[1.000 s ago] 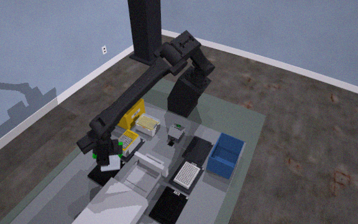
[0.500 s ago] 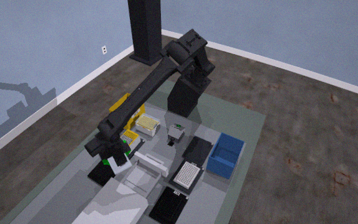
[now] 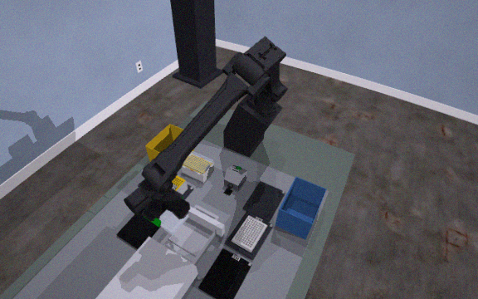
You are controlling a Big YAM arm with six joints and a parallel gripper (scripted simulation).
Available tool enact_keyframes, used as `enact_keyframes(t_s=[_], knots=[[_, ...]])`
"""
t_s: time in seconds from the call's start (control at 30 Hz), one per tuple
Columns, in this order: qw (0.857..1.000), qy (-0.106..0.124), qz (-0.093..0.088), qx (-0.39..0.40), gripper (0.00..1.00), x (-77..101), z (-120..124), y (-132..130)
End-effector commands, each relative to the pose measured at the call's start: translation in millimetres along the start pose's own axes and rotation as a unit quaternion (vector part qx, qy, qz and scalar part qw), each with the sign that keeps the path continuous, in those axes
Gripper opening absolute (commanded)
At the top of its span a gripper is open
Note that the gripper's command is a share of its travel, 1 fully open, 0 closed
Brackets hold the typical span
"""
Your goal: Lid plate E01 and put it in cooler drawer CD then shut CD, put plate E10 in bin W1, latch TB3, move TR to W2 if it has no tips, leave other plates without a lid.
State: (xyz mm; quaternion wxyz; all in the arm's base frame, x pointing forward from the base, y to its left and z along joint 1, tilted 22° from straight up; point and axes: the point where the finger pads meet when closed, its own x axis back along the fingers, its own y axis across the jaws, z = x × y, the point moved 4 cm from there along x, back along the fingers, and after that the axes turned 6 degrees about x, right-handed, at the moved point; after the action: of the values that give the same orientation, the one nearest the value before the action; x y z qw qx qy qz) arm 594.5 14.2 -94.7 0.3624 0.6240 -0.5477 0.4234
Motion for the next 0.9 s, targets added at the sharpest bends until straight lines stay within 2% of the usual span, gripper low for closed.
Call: enact_keyframes(t_s=[0.0, 0.4, 0.43, 0.5, 0.53, 0.73, 0.87], knots=[[0.999, 0.004, 0.026, 0.038, 0.00, 27.8, -21.4, -13.1], [0.999, 0.003, 0.027, 0.028, 0.00, 27.1, -47.6, -7.5], [0.998, 0.007, 0.051, 0.019, 0.00, 47.6, -33.5, -23.2], [0.999, 0.004, 0.030, 0.023, 0.00, 29.6, -48.8, -5.8], [0.999, 0.003, 0.026, 0.027, 0.00, 26.7, -58.1, -4.6], [0.999, 0.002, 0.031, 0.029, 0.00, 28.5, -74.5, -5.0], [0.999, 0.001, 0.027, 0.028, 0.00, 27.0, -86.0, -0.3]])
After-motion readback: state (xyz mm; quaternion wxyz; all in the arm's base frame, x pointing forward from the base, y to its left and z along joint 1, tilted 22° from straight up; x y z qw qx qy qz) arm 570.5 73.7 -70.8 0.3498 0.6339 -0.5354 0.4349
